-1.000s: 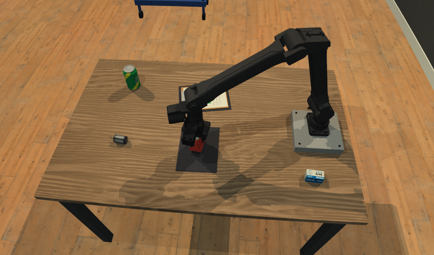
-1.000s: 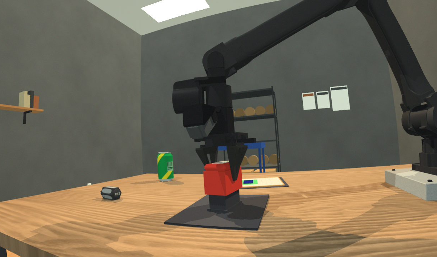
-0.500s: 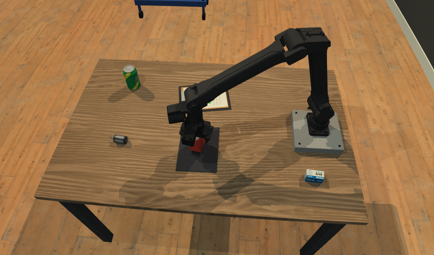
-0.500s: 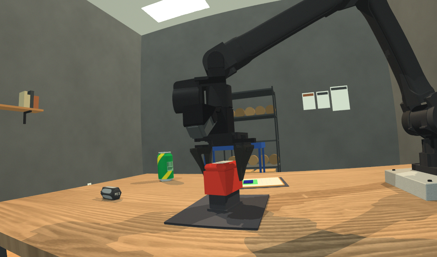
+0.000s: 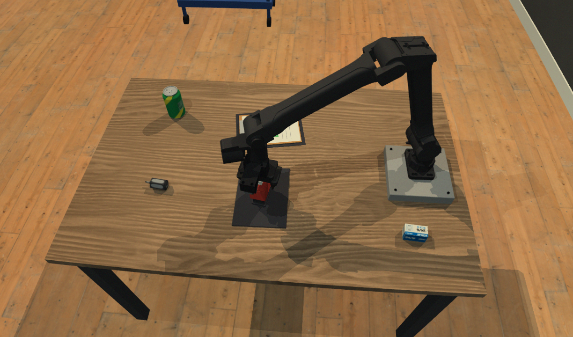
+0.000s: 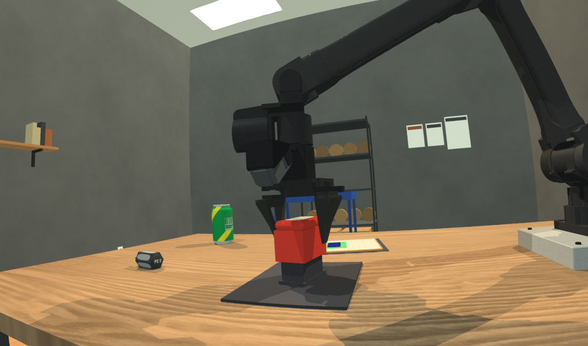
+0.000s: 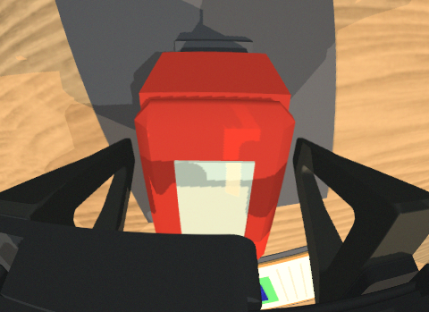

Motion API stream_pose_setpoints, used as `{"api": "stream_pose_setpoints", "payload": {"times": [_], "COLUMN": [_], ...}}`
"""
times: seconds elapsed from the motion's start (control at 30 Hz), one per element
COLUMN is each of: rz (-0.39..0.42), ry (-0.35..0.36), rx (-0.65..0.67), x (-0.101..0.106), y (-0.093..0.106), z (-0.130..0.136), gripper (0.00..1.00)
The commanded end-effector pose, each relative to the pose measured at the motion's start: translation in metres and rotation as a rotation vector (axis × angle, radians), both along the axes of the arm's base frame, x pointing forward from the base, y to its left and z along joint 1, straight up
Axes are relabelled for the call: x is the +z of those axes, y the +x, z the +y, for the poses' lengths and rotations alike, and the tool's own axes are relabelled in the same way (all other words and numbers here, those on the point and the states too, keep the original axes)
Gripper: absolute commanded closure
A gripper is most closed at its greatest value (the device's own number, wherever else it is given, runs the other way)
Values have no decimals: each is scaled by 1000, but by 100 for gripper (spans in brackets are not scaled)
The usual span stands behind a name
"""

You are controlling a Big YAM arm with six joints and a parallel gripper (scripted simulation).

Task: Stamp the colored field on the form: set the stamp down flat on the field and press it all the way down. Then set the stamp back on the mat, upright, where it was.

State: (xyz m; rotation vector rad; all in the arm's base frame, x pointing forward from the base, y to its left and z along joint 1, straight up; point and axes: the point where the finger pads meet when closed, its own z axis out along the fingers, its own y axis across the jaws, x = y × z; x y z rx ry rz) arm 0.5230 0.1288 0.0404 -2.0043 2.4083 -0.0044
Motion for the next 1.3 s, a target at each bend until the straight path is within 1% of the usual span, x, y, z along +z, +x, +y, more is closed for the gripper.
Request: {"api": "stream_pose_setpoints", "payload": {"times": [0.0, 0.43, 0.47, 0.53, 0.57, 0.6, 0.63, 0.73, 0.8, 0.83, 0.87, 0.9, 0.93, 0.97, 1.1, 1.17, 1.23, 1.27], "rz": [-16, -16, -22, -22, -60, -69, -70, -72, -72, -72, -72, -31, -31, 26, 26, 10, -14, -50], "ry": [5, 5, 7, 7, 17, 19, 19, 20, 20, 20, 20, 9, 9, -5, -5, -1, 5, 14], "rx": [-15, -15, -15, -15, -15, -15, -15, -15, -16, -16, -16, -16, -16, -16, -16, -16, -16, -16], "x": [6, 6, 11, 11, 35, 46, 58, 103, 123, 126, 127, 104, 104, 82, 82, 82, 91, 111], "y": [3, 3, 5, 5, 17, 20, 19, 17, 15, 15, 15, 16, 16, -4, -4, 0, 9, 9], "z": [2, 2, 2, 2, 5, 6, 6, 4, 4, 4, 4, 4, 4, -1, -1, 0, 2, 2], "gripper": [15, 15, 15, 15, 15, 15, 15, 15, 15, 15, 15, 15, 15, 15, 15, 15, 15, 15]}}
